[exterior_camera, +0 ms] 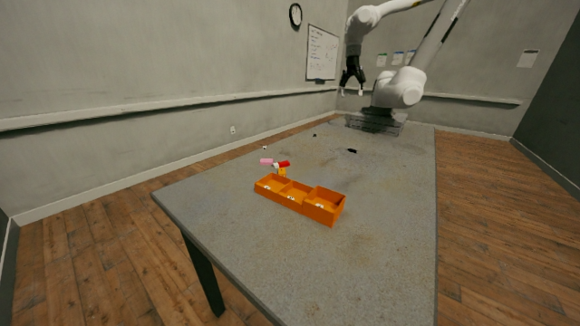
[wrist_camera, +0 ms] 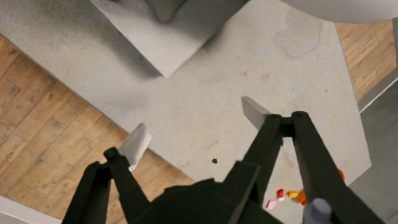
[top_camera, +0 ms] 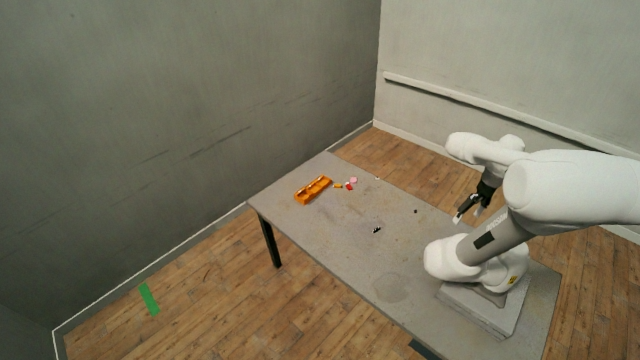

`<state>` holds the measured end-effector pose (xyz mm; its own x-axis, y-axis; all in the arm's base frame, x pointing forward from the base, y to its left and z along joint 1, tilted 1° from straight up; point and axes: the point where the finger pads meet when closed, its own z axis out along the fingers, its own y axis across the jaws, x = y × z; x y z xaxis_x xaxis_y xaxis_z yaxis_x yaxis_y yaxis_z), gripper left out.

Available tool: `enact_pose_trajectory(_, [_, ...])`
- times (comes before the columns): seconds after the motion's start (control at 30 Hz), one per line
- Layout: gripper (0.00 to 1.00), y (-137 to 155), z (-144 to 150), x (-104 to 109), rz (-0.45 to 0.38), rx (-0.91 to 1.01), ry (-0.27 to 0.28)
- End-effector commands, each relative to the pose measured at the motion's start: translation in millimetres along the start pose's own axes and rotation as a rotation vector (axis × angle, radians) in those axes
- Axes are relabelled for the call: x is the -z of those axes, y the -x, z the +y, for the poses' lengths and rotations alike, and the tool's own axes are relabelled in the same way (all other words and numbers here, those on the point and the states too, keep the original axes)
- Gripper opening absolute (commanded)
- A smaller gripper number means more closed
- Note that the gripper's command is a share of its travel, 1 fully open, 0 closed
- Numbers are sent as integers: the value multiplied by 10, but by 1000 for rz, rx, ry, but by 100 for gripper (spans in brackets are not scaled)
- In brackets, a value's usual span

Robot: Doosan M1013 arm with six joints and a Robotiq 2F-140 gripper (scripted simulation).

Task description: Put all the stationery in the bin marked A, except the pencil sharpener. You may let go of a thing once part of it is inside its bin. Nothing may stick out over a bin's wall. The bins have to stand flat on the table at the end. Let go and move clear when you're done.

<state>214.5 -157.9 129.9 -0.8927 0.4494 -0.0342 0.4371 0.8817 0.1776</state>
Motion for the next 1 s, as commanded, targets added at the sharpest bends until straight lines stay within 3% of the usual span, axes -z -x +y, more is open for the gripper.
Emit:
enact_pose_trajectory(0.0, [100,0,0,0,0,0,0])
enact_pose_trajectory(0.53, [100,0,0,0,0,0,0])
enact_pose_trajectory(0.57, [15,43,70,-14,-4,-50,-1])
enact_pose_trajectory(0.97, [15,250,144,-3,25,409,-16])
